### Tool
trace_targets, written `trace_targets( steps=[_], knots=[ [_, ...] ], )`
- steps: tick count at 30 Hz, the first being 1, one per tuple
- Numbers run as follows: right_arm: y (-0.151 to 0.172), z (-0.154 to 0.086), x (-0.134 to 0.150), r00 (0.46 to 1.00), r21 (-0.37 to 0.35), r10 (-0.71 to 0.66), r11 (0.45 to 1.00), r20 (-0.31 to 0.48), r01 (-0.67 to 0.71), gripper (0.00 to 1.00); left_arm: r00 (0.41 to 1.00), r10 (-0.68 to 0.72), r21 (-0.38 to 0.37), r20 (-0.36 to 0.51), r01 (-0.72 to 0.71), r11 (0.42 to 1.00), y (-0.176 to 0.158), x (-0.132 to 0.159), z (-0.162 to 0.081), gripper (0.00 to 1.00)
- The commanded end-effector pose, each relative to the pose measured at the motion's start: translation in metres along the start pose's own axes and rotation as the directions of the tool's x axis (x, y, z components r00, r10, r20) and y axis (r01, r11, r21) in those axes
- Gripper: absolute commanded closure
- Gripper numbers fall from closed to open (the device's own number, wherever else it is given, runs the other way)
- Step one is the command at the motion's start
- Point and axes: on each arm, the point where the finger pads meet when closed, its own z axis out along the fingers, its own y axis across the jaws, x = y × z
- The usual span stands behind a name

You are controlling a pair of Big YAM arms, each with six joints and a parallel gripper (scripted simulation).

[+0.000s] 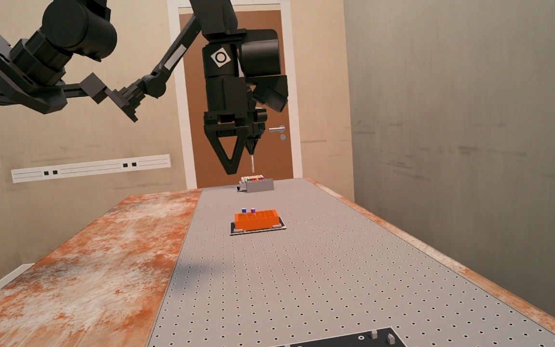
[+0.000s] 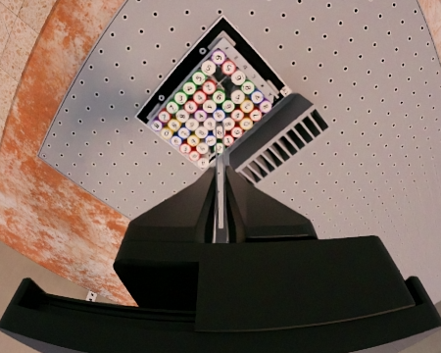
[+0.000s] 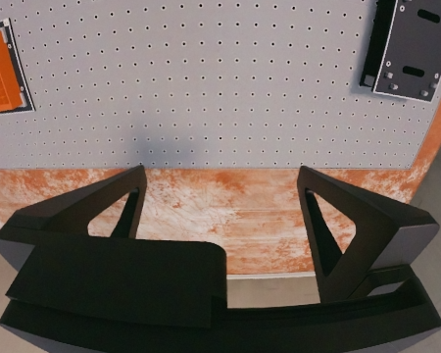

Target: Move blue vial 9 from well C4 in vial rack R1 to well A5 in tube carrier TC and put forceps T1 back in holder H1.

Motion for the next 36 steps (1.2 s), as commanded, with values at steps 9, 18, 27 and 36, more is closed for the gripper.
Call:
trace_targets(
  steps=[9,18,27,36],
  knots=[
    [-0.0028,-0.0018,-0.0061,1.0,0.008,-0.008,1.0,0.011,0.008,0.0,1.0,-0.009,0.002,0.01,0.009,1.0,-0.0044,-0.0122,0.0024,0.93],
    [-0.0028,-0.0018,-0.0061,1.0,0.008,-0.008,1.0,0.011,0.008,0.0,1.0,-0.011,0.0,0.005,0.011,1.0,-0.004,-0.011,0.0024,0.93],
    [-0.0028,-0.0018,-0.0061,1.0,0.008,-0.008,1.0,0.011,0.008,0.0,1.0,-0.012,-0.001,0.003,0.012,1.0,-0.0038,-0.0105,0.0024,0.93],
    [-0.0028,-0.0018,-0.0061,1.0,0.008,-0.008,1.0,0.011,0.008,0.0,1.0,-0.012,-0.001,0.002,0.012,1.0,-0.0037,-0.0102,0.0024,0.93]
  ],
)
